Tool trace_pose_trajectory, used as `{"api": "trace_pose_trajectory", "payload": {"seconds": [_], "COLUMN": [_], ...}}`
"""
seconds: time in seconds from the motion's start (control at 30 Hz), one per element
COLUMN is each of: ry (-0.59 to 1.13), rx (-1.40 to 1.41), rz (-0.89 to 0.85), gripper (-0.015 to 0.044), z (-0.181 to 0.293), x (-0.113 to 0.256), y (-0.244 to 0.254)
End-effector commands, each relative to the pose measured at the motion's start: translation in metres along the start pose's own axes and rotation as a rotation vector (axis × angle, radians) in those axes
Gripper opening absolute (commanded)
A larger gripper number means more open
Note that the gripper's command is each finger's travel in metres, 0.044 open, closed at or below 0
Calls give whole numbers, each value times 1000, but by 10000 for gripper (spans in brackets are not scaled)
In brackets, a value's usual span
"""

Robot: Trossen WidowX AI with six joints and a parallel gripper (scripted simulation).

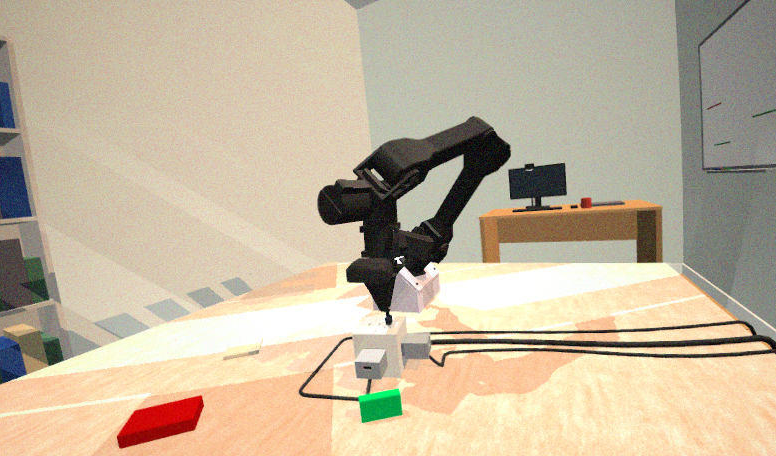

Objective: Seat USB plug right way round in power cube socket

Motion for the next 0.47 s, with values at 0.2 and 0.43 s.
{"api": "trace_pose_trajectory", "payload": {"seconds": [0.2, 0.43], "ry": [0, 0], "rx": [0, 0], "rz": [0, 0], "gripper": [95, 95], "z": [0, 1], "x": [4, 11], "y": [0, 0]}}
Point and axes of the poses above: the point midway between the two fingers, 35 mm back from their tips, its own x axis back along the fingers, its own y axis across the jaws, z = x × y, the point moved 7 cm from there along x, back along the fingers, and after that the axes turned 2 degrees about x, right-handed, at the moved point
